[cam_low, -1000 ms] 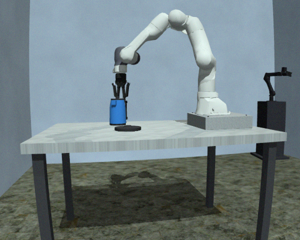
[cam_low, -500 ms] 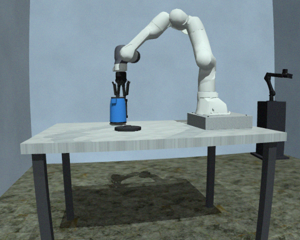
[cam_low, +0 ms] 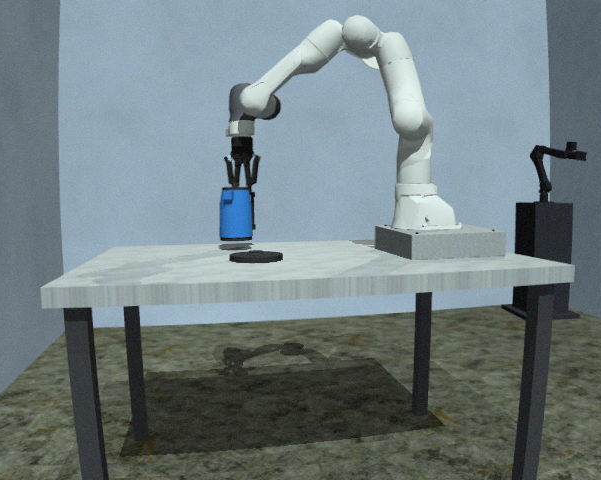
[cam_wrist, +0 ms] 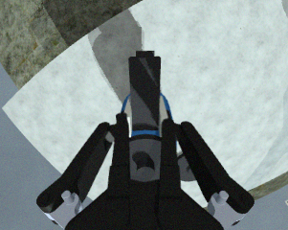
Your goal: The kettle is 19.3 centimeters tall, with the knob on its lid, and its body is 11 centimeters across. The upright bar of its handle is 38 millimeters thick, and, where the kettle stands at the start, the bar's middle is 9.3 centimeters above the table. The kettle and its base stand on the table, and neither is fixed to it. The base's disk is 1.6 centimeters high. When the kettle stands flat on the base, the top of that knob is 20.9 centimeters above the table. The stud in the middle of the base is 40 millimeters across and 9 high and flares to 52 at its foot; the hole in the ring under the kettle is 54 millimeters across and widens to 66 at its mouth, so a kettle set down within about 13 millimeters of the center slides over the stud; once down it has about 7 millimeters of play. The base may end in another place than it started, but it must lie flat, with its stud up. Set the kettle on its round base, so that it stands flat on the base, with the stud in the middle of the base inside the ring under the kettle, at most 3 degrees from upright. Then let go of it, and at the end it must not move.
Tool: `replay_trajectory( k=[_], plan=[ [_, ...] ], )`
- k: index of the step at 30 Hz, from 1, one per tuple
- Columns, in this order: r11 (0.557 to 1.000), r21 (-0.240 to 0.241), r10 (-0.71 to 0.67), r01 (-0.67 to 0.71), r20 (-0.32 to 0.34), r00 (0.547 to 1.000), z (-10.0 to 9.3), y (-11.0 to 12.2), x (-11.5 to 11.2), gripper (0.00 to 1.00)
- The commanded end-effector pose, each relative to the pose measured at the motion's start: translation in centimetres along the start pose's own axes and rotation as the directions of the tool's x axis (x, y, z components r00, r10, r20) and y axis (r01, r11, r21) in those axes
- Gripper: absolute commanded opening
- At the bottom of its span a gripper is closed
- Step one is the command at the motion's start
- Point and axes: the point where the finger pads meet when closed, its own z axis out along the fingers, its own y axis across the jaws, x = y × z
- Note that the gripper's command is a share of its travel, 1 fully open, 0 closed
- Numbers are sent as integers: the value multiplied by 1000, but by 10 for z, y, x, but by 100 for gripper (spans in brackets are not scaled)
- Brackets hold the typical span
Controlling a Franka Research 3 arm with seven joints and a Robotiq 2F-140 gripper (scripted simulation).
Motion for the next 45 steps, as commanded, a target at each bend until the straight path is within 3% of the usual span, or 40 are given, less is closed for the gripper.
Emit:
replay_trajectory(
  k=[1,45],
  plan=[
    [1000,1,1,-1,3,1000,-8,-1,-1,0],
    [1000,1,1,-1,3,1000,-12,-1,-1,0]
  ],
)
